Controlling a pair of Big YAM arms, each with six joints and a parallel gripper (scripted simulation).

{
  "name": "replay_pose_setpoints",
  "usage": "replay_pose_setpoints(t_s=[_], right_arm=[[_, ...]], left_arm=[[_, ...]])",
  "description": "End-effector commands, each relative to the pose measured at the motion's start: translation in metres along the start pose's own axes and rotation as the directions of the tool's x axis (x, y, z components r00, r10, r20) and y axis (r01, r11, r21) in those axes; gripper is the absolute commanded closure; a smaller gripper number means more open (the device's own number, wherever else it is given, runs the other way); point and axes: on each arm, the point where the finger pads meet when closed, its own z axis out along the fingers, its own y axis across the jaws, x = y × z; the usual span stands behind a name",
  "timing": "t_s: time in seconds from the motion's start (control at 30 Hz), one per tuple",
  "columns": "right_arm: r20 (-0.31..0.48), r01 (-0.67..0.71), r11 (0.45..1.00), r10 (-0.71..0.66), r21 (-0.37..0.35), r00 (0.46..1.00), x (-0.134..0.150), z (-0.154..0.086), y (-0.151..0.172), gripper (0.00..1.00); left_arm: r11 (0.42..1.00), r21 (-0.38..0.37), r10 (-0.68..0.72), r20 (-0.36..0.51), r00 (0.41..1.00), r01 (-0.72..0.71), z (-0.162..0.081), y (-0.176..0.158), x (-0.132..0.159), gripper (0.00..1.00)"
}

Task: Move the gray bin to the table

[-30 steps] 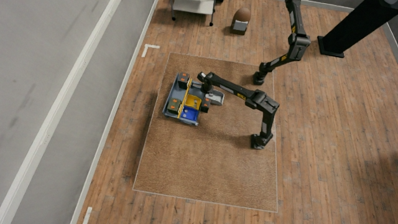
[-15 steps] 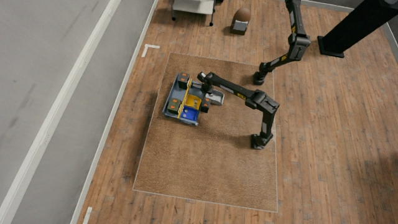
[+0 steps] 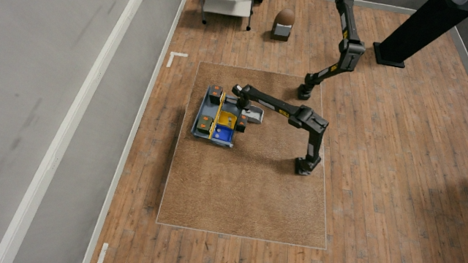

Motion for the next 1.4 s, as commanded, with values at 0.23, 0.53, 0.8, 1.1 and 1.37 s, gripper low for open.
replay_pose_setpoints(t_s=[0.23,0.53,0.8,1.1,1.37], right_arm=[[0.02,0.017,1.0,-0.017,0.006,1.0,-0.0028,-0.004,-0.0044,0.0],[0.02,0.017,1.0,-0.017,0.006,1.0,-0.0028,-0.004,-0.0044,0.0],[0.02,0.017,1.0,-0.017,0.006,1.0,-0.0028,-0.004,-0.0044,0.0],[0.02,0.017,1.0,-0.017,0.006,1.0,-0.0028,-0.004,-0.0044,0.0],[0.02,0.017,1.0,-0.017,0.006,1.0,-0.0028,-0.004,-0.0044,0.0]], left_arm=[[1.0,-0.018,0.012,0.01,1.0,-0.011,0.0011,0.0094,-0.0106,0.57],[1.0,-0.02,0.012,0.011,1.0,-0.012,0.0024,0.0098,-0.0105,0.57],[1.0,-0.017,0.013,0.008,1.0,-0.013,0.0038,0.009,-0.0096,0.57],[1.0,-0.014,0.014,0.006,1.0,-0.014,0.0051,0.0079,-0.0086,0.57],[1.0,-0.012,0.014,0.004,1.0,-0.014,0.0058,0.0075,-0.0081,0.57]])
